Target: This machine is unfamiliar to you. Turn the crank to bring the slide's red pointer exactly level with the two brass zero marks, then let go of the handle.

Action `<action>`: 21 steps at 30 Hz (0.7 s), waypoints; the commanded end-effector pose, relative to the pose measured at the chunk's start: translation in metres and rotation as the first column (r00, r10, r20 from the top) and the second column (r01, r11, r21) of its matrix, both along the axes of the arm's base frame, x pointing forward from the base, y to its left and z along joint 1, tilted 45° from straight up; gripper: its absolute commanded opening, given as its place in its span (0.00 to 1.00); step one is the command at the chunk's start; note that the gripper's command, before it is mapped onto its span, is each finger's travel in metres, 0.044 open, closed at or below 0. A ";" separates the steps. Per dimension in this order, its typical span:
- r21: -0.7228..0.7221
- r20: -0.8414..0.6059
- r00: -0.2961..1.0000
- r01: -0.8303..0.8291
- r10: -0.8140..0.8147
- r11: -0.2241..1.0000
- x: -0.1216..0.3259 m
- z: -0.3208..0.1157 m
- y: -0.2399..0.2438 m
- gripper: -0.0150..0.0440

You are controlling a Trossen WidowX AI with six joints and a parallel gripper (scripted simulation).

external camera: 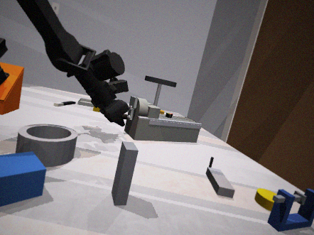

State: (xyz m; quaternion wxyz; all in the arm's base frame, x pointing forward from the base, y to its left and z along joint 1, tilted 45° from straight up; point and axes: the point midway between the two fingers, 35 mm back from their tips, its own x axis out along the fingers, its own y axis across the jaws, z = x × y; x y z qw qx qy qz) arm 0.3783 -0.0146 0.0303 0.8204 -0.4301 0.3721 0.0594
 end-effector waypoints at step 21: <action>-0.010 0.019 1.000 0.015 -0.015 1.000 0.004 0.009 -0.006 0.25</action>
